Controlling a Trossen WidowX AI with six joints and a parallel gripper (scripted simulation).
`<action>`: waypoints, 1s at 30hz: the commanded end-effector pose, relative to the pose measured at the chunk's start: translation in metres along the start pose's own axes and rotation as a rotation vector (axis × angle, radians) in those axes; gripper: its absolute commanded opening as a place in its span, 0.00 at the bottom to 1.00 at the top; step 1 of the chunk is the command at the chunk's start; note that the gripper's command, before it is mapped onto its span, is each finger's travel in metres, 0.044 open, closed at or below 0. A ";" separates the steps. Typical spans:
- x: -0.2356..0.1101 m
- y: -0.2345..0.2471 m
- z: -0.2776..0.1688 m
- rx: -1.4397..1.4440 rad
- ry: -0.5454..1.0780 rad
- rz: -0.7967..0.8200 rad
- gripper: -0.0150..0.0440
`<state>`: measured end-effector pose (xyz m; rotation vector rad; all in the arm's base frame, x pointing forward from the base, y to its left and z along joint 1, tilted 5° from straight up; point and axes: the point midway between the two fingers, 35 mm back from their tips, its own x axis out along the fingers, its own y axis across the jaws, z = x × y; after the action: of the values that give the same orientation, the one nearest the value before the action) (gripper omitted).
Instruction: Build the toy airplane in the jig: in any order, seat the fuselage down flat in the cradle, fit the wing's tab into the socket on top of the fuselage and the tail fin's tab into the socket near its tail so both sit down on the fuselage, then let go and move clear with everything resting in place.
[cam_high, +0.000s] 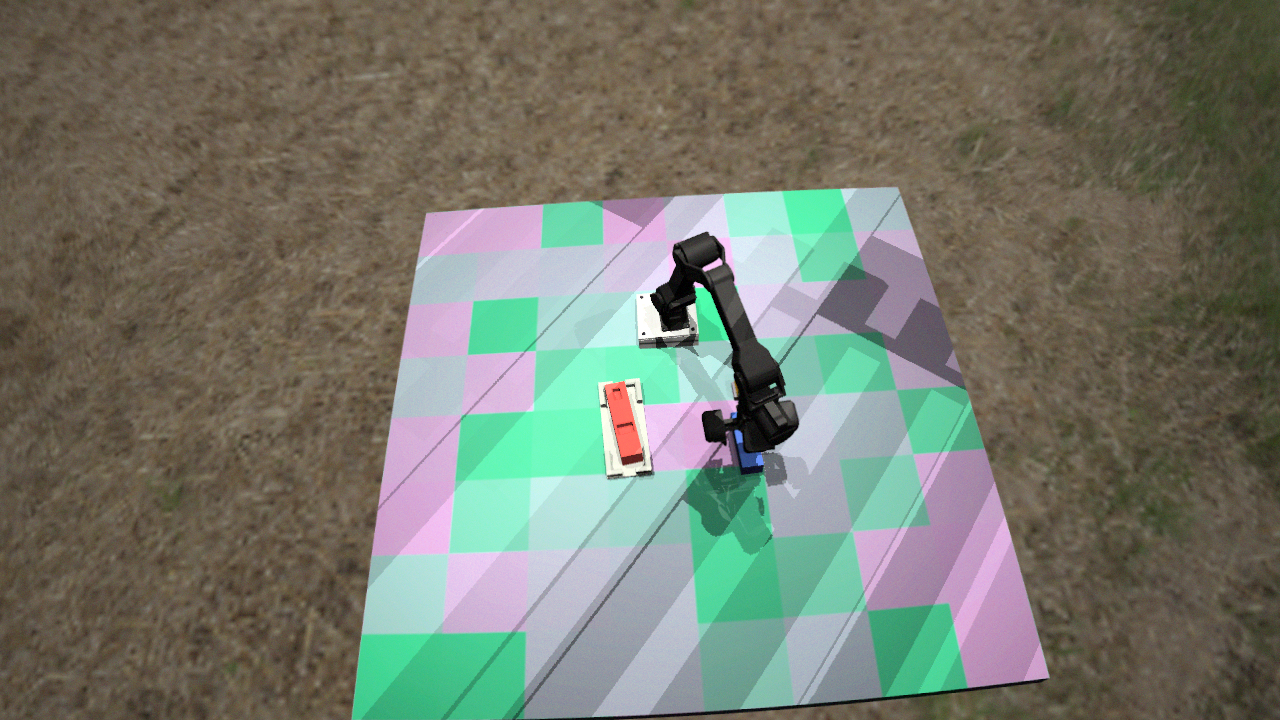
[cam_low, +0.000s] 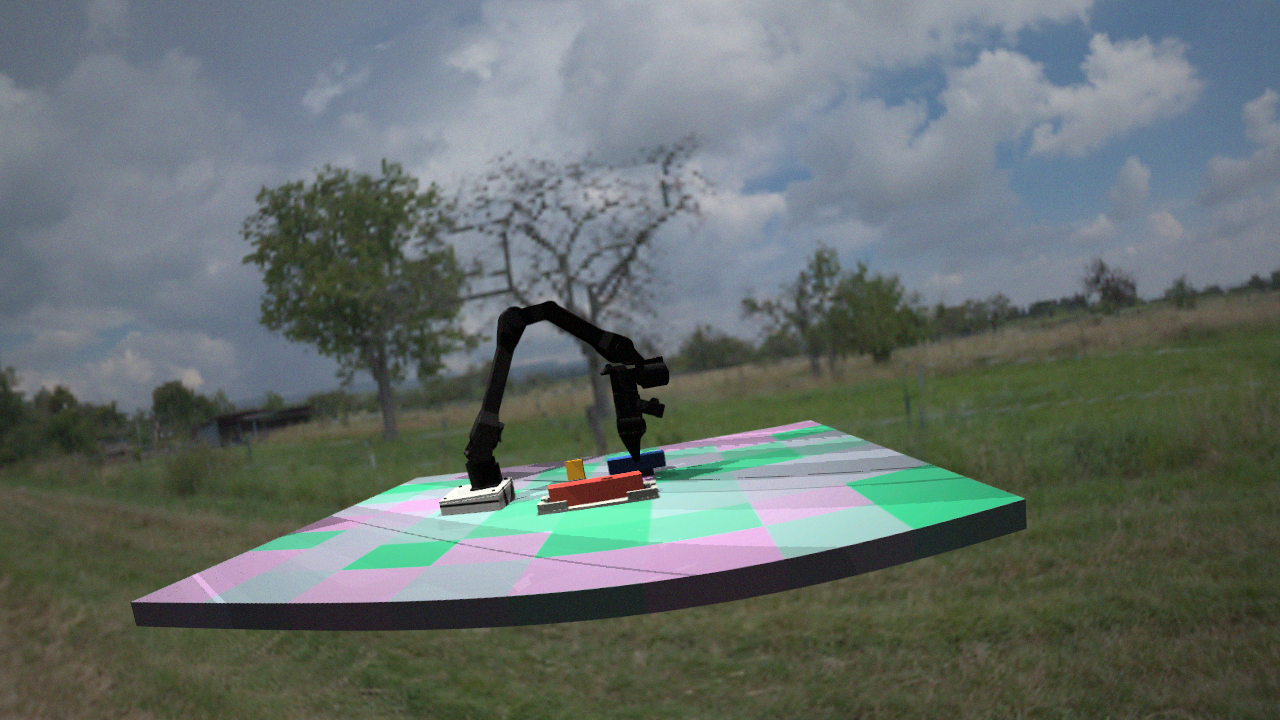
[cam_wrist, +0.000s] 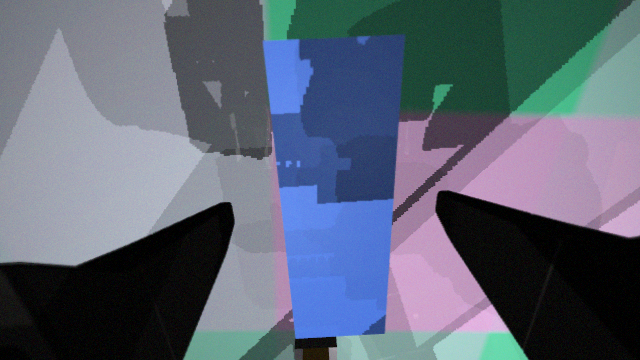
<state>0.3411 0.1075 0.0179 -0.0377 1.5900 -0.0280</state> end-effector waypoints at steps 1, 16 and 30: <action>0.008 0.000 -0.001 0.002 0.006 0.000 1.00; 0.017 0.000 -0.002 0.002 0.006 0.000 0.64; 0.010 -0.001 0.006 0.014 -0.030 0.002 0.25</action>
<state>0.3404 0.1064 0.0019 -0.0351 1.5895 -0.0296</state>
